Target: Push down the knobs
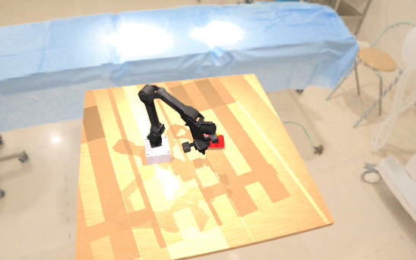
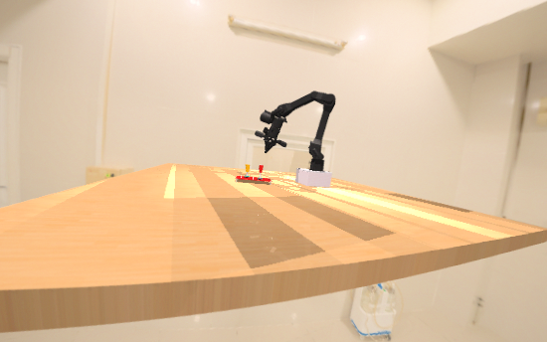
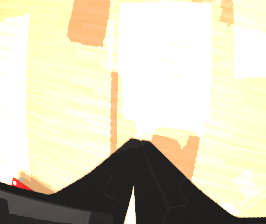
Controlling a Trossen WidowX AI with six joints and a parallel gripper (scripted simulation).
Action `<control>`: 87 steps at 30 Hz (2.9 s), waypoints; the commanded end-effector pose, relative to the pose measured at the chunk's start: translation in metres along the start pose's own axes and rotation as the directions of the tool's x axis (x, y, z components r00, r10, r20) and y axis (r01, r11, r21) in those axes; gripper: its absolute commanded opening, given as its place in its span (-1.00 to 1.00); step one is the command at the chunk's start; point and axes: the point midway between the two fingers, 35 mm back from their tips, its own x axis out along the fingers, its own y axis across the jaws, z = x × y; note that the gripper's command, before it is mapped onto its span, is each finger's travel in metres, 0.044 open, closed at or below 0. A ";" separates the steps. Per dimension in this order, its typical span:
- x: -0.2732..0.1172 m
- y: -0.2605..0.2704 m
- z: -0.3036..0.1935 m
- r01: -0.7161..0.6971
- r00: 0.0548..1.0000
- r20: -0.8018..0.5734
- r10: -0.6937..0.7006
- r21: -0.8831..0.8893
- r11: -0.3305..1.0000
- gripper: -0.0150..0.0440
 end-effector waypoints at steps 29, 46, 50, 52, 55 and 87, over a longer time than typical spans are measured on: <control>-0.018 0.087 -0.213 -0.043 0.946 -0.235 -0.223 -0.772 0.634 -0.49; 0.006 0.082 -0.219 -0.043 0.946 -0.235 -0.223 -0.772 0.634 -0.49; 0.013 0.080 -0.221 -0.043 0.946 -0.235 -0.223 -0.772 0.634 -0.49; 0.016 0.079 -0.221 -0.043 0.946 -0.235 -0.223 -0.772 0.634 -0.49; 0.020 0.078 -0.223 -0.043 0.946 -0.235 -0.223 -0.772 0.634 -0.49; 0.025 0.077 -0.224 -0.043 0.946 -0.235 -0.223 -0.772 0.634 -0.49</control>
